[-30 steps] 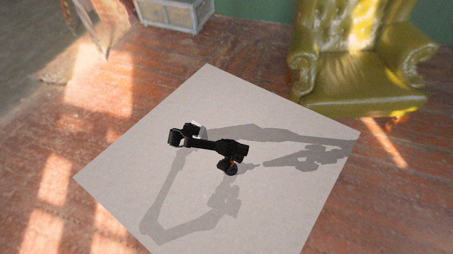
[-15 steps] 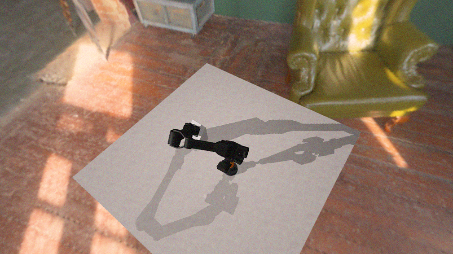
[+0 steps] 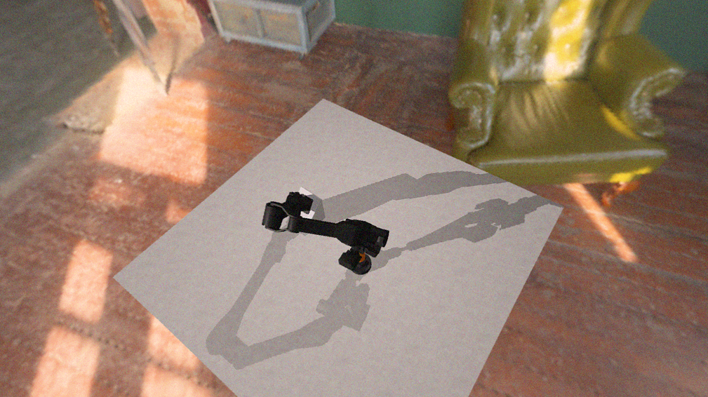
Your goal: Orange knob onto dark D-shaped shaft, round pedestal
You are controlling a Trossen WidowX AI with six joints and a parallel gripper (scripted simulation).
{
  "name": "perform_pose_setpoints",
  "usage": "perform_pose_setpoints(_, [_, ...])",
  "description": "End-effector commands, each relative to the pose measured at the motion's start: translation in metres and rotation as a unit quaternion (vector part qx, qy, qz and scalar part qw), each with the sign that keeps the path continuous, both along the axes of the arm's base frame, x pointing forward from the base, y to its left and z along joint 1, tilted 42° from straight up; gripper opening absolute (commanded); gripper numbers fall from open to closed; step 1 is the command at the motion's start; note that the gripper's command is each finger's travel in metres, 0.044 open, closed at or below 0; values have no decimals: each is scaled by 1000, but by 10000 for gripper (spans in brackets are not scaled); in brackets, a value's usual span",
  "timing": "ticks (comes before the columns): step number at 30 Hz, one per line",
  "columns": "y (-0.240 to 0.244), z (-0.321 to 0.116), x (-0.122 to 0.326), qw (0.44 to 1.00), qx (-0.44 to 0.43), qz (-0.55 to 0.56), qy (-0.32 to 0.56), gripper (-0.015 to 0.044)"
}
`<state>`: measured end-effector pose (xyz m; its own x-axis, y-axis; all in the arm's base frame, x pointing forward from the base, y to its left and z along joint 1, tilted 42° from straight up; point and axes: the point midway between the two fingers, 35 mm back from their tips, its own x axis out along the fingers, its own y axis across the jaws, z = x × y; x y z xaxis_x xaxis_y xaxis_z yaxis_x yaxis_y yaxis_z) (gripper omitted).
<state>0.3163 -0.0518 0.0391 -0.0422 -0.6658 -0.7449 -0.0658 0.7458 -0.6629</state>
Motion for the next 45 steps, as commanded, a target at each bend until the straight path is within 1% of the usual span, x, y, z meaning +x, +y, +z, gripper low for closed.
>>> perform_pose_setpoints(1, [1, 4, 1, 1000, -2, 1, -2, 0])
perform_pose_setpoints(3, [1, 4, 1, 1000, -1, 10, 6, 0])
perform_pose_setpoints(9, [1, 3, 2, 995, 3, 79, 67, 0])
perform_pose_setpoints(36, [0, 4, 2, 995, 3, 79, 67, 0])
perform_pose_setpoints(39, [0, 4, 2, 991, 4, 98, 85, 0])
perform_pose_setpoints(43, [1, 3, 2, 979, 7, 152, 133, 0])
perform_pose_setpoints(45, [1, 3, 2, 978, 7, 156, 136, 0])
